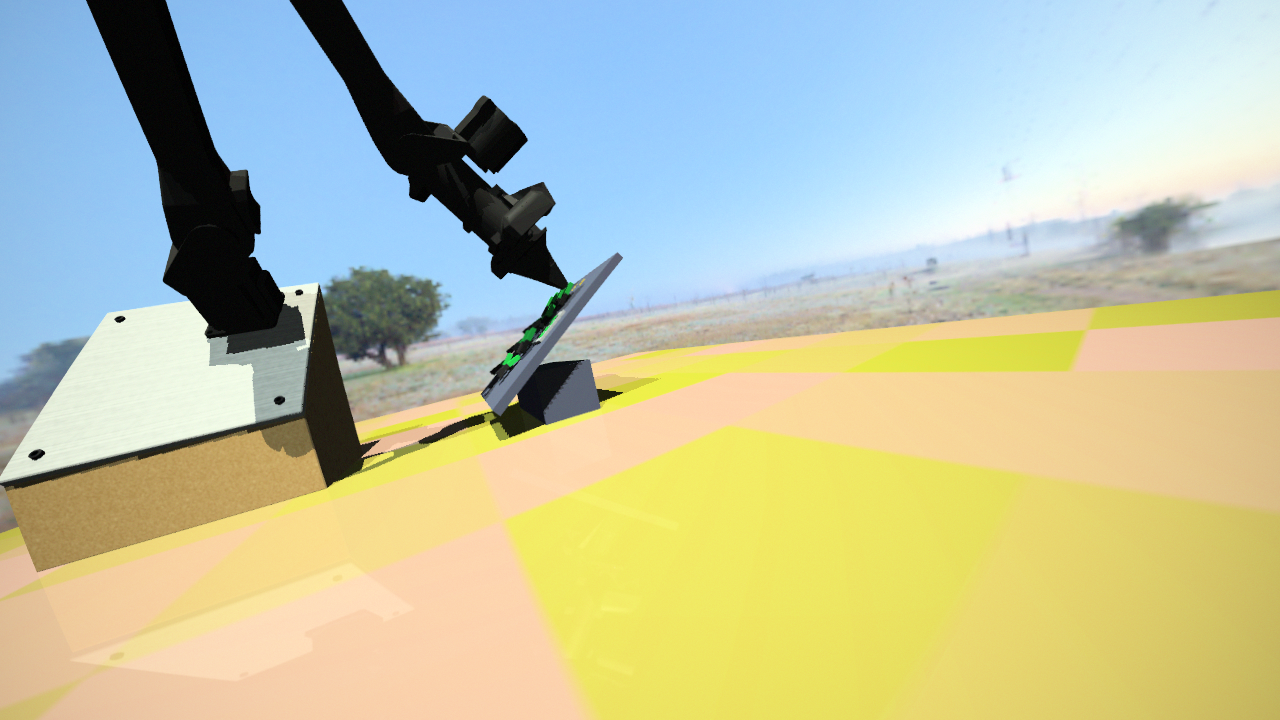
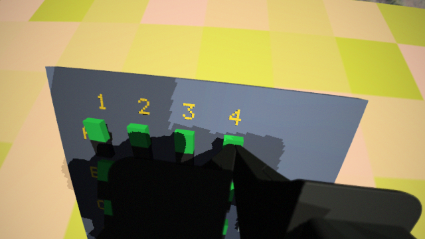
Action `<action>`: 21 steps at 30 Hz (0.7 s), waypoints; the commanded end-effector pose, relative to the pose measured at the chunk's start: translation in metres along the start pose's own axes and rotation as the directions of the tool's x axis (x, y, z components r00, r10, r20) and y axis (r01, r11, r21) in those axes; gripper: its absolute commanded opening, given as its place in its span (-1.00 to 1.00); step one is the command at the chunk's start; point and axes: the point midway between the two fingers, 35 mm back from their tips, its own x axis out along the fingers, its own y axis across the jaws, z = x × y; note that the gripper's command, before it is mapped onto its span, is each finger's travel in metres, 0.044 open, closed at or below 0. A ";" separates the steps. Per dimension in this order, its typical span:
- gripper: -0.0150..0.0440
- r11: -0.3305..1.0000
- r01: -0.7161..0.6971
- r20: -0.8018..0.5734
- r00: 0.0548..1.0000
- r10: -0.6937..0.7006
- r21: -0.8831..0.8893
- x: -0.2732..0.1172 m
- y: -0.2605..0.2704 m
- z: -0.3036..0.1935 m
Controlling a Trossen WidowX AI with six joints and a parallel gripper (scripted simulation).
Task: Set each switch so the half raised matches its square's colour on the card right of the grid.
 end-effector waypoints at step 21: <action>-0.49 1.000 -0.005 0.004 1.000 0.005 -0.003 0.003 0.001 0.001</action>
